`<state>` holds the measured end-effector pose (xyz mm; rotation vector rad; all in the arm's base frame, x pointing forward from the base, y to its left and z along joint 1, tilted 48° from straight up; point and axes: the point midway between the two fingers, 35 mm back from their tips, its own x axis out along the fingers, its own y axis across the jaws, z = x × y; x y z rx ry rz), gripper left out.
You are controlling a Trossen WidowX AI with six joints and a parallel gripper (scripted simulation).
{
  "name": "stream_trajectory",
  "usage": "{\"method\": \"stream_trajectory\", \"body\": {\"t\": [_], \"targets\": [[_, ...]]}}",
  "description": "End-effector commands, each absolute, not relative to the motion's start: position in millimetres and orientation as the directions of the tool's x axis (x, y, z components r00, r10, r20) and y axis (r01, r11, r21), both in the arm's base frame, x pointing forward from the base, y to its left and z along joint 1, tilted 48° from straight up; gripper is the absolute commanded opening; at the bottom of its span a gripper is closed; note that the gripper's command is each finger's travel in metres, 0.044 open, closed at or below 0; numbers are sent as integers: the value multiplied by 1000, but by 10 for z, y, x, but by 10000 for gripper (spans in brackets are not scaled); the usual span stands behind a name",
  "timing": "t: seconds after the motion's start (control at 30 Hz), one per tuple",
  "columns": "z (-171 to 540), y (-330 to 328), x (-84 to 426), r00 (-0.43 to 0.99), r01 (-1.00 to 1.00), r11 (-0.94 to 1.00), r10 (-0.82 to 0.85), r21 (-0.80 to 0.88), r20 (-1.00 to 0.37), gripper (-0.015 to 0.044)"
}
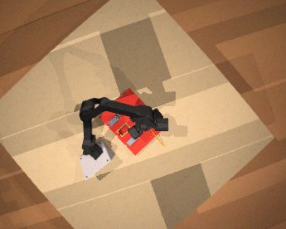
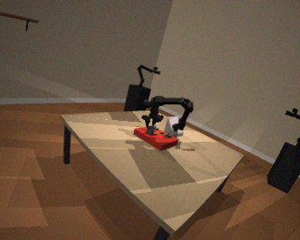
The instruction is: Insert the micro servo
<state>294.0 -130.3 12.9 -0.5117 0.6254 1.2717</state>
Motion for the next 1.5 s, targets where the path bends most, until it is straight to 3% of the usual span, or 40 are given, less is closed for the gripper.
{"method": "stream_trajectory", "body": {"t": [0.0,0.1,0.27,0.4,1.1,1.47], "targets": [[130,-1298,2944,175,-973,230,712,-9,-681,204],[130,-1298,2944,175,-973,230,712,-9,-681,125],[130,-1298,2944,175,-973,230,712,-9,-681,92],[178,-1352,2934,175,-973,230,711,-9,-681,0],[353,-1443,2693,173,-973,230,711,-8,-681,0],[677,-1136,2719,173,-973,230,713,-7,-680,0]]}}
